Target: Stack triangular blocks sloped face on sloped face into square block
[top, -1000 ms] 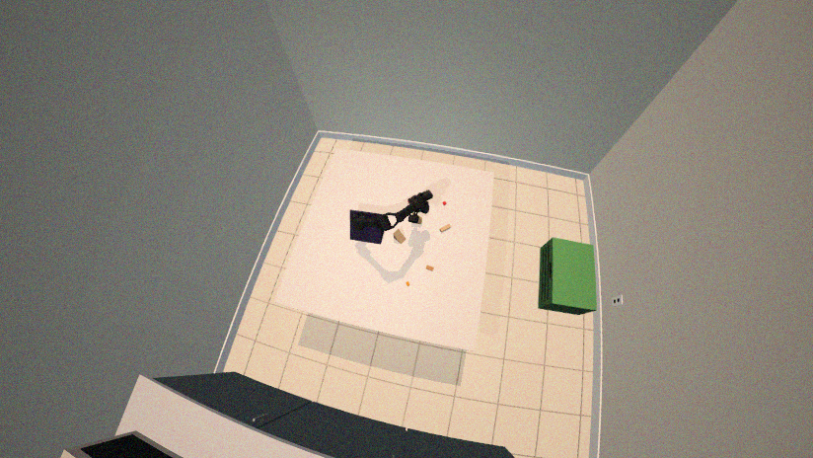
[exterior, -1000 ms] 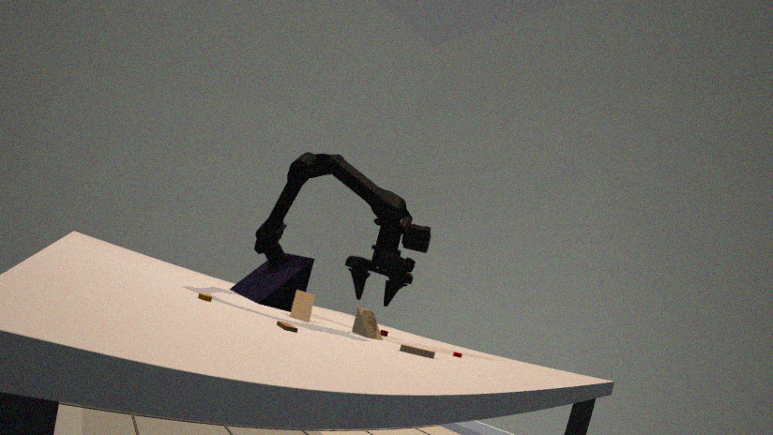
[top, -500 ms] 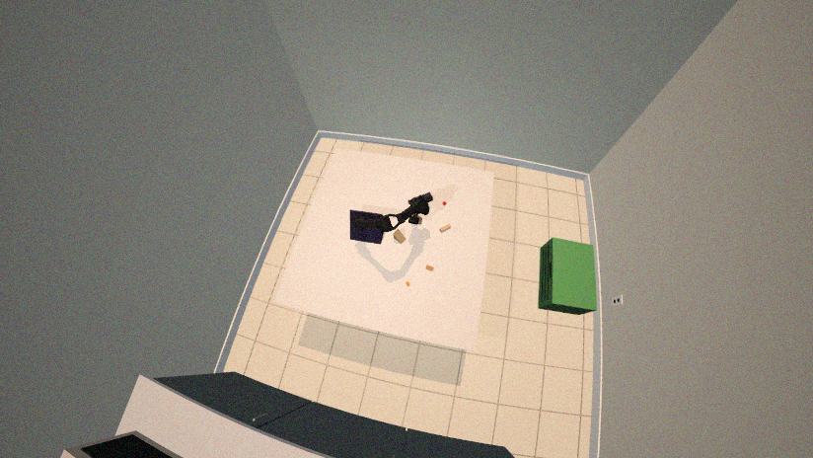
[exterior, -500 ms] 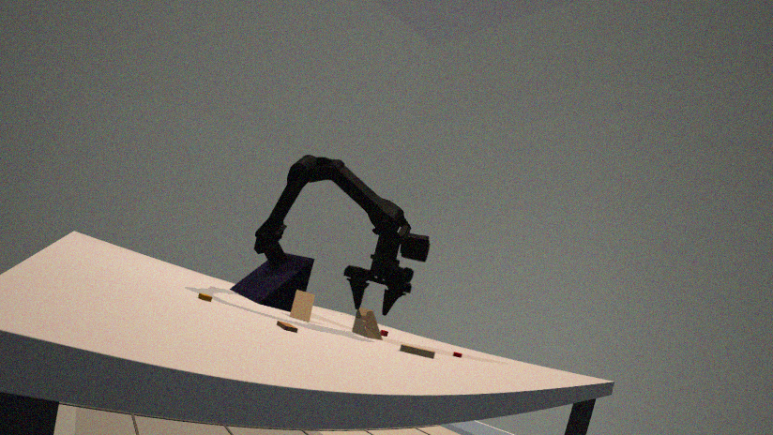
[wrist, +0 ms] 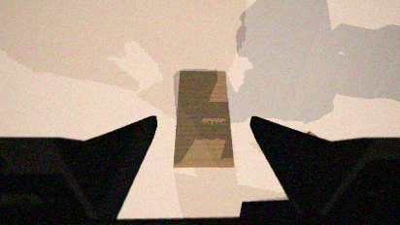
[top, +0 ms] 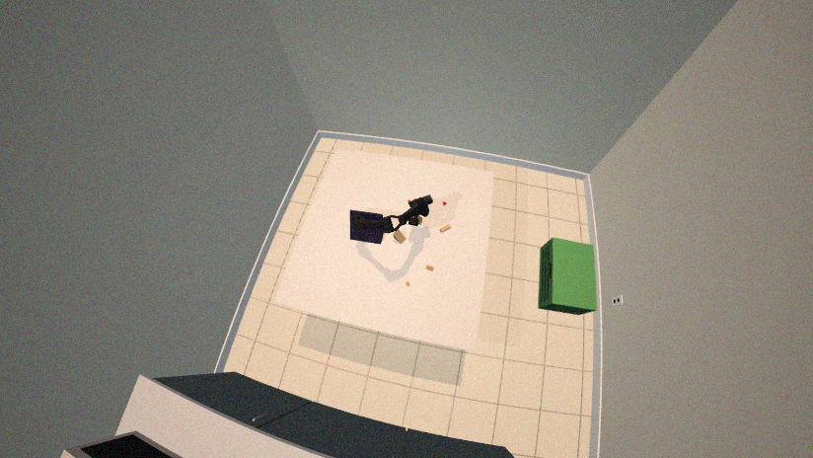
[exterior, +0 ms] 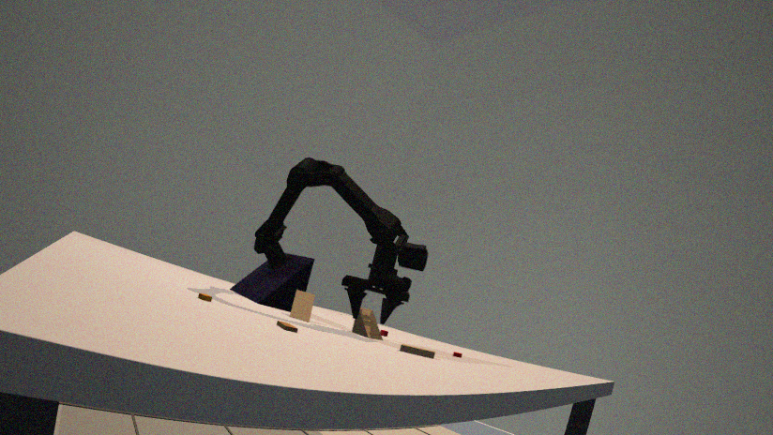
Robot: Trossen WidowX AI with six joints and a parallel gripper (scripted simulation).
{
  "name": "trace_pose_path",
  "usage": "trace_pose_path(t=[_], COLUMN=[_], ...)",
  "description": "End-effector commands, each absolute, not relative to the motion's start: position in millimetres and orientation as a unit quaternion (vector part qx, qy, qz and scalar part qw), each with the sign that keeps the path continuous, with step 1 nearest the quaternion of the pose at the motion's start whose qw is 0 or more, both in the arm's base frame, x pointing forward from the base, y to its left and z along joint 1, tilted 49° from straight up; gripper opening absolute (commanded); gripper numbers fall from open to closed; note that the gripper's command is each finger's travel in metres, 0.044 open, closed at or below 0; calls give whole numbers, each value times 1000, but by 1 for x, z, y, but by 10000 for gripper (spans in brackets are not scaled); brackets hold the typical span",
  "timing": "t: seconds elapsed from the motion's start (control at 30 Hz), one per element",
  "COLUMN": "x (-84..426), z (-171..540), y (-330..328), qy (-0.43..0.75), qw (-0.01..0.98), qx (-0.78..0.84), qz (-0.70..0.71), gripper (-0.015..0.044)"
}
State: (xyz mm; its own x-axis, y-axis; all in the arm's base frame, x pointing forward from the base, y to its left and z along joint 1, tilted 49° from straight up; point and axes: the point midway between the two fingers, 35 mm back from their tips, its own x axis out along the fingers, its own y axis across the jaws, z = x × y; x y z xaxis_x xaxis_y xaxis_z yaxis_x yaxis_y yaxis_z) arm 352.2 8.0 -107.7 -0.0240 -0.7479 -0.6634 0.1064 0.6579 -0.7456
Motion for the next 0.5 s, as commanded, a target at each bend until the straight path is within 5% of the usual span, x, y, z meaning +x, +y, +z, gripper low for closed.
trace_pose_path(t=[0.0, 0.47], x=[351, 348], z=[-112, -127], y=[4, -12], qy=[635, 635], qw=[651, 650], qx=[-256, -257], qz=[-327, -328], gripper=[440, 440])
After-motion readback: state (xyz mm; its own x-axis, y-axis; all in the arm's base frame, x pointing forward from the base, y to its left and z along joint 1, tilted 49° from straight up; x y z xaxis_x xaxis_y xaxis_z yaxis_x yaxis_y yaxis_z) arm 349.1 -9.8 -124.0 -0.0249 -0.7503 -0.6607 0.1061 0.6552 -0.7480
